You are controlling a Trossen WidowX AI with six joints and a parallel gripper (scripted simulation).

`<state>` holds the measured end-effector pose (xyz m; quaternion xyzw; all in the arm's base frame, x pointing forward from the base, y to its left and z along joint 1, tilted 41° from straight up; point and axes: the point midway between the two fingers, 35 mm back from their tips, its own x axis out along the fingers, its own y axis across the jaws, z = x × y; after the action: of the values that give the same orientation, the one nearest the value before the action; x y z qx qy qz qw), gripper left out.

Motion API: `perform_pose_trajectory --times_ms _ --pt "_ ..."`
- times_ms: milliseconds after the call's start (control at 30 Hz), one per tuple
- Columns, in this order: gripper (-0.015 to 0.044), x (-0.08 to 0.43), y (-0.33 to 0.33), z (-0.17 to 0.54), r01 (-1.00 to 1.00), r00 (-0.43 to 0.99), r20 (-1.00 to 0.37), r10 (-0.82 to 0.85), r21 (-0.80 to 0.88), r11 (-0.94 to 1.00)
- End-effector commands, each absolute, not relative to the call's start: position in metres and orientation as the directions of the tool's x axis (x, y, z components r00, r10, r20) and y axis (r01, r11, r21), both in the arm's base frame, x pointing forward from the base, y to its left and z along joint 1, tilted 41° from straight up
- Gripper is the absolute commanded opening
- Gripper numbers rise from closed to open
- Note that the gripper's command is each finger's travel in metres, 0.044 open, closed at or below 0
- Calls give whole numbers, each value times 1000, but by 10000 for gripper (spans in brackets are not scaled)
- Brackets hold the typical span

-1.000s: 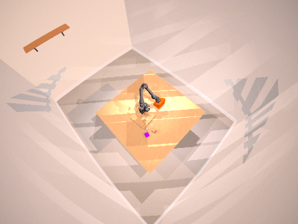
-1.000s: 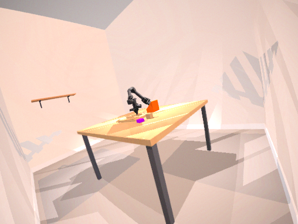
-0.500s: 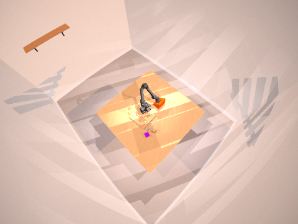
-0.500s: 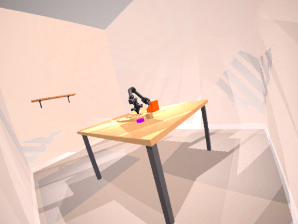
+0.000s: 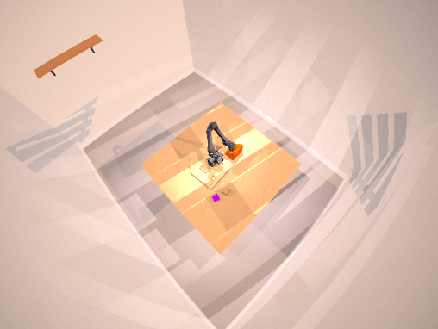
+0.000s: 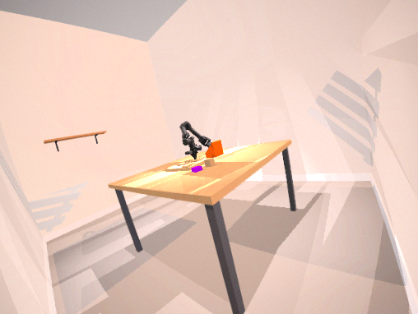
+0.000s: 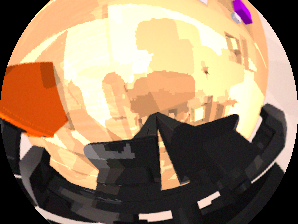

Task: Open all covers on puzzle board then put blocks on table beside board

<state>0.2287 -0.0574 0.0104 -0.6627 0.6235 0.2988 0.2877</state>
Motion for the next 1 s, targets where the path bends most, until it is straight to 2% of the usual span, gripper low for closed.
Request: perform_pose_trajectory --times_ms 0,967 --pt "0 223 -53 5 -998 38 -758 -651 -3 -56" --pt "0 219 -31 18 -998 38 -761 -648 -2 -56"
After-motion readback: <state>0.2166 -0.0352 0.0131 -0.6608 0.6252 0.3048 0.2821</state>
